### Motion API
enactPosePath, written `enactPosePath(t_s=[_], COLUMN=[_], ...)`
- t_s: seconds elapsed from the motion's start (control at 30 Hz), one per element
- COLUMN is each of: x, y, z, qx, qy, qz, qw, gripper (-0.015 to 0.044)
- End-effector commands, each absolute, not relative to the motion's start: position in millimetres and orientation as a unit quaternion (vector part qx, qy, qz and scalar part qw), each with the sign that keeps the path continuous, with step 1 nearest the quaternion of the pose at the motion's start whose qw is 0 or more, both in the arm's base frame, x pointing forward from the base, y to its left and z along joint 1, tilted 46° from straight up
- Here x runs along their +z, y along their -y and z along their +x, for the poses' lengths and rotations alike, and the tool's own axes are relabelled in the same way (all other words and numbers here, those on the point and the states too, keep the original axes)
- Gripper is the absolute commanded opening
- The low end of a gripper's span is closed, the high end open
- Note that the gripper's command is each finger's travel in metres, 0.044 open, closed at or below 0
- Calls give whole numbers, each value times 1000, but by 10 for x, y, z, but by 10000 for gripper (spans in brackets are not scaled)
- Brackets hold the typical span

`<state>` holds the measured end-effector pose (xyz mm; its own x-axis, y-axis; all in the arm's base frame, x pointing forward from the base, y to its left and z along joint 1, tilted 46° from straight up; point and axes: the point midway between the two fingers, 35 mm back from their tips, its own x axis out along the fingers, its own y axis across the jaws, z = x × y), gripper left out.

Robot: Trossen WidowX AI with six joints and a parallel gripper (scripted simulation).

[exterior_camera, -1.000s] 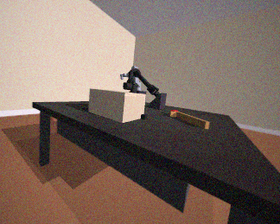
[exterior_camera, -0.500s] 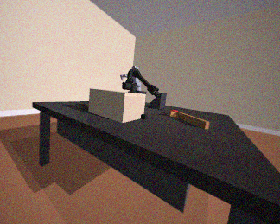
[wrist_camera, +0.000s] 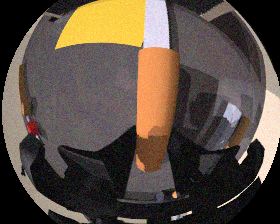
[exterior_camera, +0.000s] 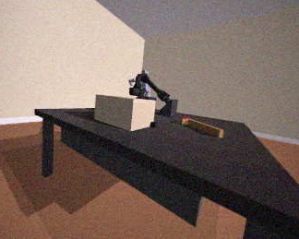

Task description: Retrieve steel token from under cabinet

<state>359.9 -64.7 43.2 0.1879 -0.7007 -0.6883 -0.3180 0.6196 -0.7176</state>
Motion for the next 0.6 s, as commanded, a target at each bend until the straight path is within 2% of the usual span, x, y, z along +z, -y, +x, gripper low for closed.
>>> enactPosePath(t_s=[0.0, 0.57], x=[425, 413], y=[623, 562], z=[3663, 3826], qx=[-148, -148], qy=[-619, -619], qz=[-410, -410], qw=[653, 654], gripper=[0, 0])
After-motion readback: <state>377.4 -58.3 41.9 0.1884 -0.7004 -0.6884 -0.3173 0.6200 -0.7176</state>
